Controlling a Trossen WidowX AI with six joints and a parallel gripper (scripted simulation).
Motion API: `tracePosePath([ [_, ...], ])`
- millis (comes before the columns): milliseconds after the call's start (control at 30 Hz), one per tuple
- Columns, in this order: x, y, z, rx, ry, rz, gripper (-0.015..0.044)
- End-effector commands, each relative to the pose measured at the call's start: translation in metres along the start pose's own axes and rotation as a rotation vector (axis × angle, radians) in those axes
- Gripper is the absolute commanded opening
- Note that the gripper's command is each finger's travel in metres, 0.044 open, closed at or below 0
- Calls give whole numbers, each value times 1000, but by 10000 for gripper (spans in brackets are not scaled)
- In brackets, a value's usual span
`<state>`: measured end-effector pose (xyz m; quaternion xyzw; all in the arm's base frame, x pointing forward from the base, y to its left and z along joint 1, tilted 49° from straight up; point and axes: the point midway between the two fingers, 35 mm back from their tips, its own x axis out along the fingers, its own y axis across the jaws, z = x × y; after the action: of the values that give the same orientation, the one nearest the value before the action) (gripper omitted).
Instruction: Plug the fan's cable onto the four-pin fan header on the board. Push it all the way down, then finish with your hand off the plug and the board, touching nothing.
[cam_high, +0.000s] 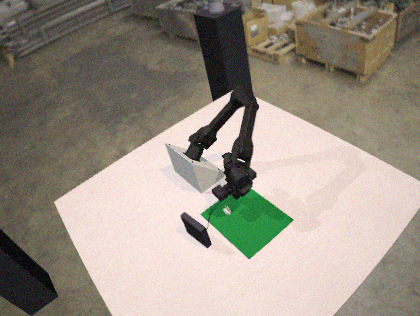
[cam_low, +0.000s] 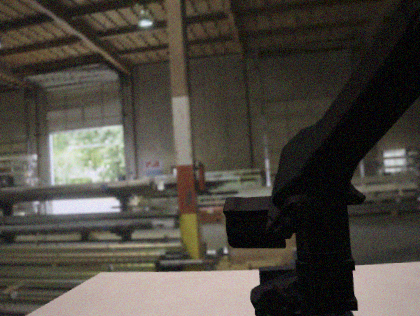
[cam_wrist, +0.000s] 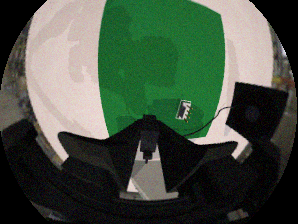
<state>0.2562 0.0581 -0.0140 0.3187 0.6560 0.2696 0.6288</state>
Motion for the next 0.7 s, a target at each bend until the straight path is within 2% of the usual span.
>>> tracePosePath([
  [0,-25,2,4,-14,-21,-2,0],
  [167,-25,-8,6,-7,-22,-4,0],
  [333,-24,-63,8,38,-22,-5,0],
  [667,-23,-65,8,40,-22,-5,0],
])
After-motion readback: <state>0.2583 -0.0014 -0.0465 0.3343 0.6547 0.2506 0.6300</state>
